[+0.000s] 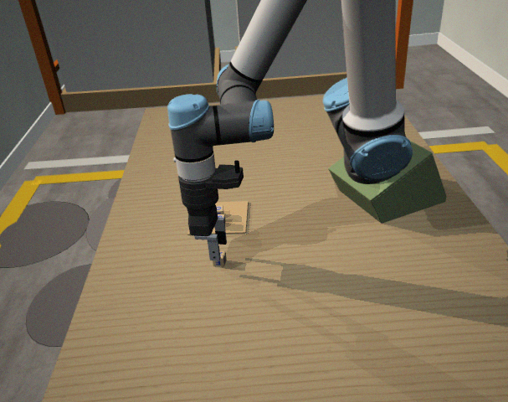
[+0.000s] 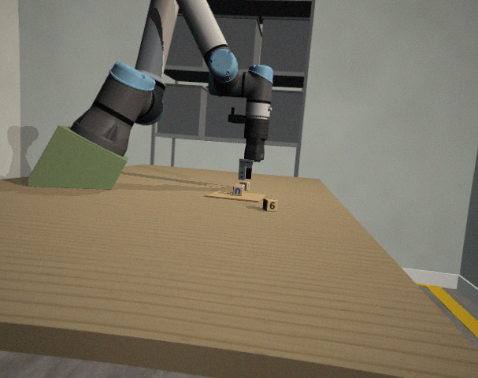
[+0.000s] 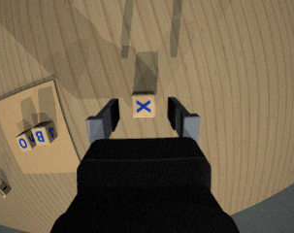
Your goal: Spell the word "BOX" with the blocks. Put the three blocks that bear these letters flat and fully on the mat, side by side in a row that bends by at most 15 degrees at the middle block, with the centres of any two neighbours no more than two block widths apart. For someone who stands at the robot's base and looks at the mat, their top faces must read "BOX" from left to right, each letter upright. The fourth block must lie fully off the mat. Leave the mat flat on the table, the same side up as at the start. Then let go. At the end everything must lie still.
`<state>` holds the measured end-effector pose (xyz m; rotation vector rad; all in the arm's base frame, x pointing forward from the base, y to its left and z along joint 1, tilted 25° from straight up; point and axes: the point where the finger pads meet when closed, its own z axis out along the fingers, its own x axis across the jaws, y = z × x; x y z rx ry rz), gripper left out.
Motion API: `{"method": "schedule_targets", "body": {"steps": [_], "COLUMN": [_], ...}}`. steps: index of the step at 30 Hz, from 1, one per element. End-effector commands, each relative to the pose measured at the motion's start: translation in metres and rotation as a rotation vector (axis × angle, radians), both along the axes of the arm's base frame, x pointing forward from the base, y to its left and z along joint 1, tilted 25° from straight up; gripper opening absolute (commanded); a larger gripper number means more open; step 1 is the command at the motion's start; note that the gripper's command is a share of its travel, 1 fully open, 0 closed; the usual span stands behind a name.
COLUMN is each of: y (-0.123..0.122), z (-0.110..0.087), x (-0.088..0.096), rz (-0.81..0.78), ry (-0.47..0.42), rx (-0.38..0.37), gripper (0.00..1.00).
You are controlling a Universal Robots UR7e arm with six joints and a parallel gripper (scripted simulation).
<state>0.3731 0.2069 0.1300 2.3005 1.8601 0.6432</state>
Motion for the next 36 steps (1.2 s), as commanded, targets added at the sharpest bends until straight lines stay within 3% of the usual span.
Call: {"method": "schedule_targets", "body": {"steps": [1,20,36], "y": [0.0,0.0,0.004], "z": [0.0,-0.001,-0.021], "x": [0.0,0.001,0.01], "rz": [0.0,0.0,0.0], "ry": [-0.001,-0.001,-0.001], "rx": [0.0,0.0,0.0], "gripper": [1.0,1.0,1.0]}}
